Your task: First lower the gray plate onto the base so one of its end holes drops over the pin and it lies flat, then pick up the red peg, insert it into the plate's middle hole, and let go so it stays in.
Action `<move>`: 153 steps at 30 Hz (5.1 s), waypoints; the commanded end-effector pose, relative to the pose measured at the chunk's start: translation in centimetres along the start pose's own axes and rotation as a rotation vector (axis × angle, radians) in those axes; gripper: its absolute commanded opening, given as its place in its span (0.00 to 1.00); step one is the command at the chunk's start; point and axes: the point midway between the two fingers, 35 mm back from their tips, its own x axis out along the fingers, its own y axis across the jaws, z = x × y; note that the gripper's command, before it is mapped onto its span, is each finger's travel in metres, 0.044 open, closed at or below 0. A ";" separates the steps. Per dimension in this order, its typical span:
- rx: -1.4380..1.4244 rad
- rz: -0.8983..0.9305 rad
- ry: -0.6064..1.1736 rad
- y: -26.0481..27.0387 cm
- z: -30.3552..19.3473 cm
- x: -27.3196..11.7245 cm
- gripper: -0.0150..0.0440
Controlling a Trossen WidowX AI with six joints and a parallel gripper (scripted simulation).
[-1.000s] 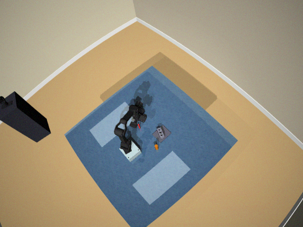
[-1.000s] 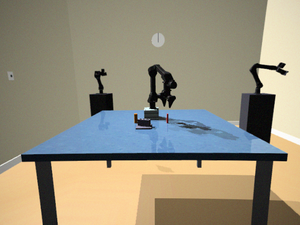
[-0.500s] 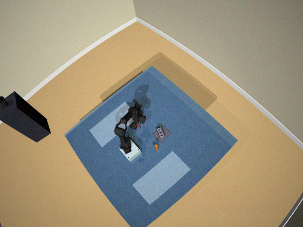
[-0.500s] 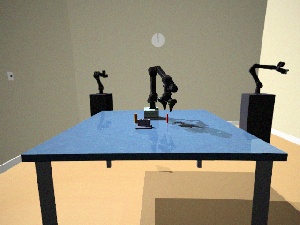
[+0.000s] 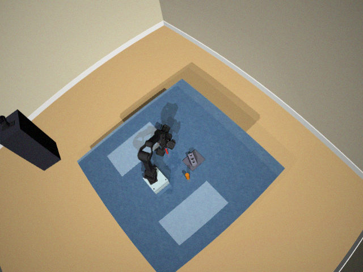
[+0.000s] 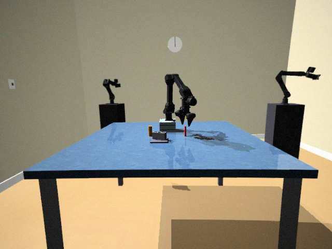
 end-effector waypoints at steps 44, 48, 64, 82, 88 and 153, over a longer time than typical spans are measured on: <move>-0.005 -0.004 -0.004 -0.3 0.0 4.5 0.25; -0.005 -0.004 -0.004 -0.3 0.0 4.5 0.25; -0.005 -0.004 -0.003 0.2 0.0 0.8 0.25; -0.007 -0.013 -0.001 0.2 0.1 -2.6 0.25; 0.009 -0.011 -0.005 0.7 1.6 -2.6 0.25; -0.002 -0.005 -0.021 0.5 20.8 -3.2 0.25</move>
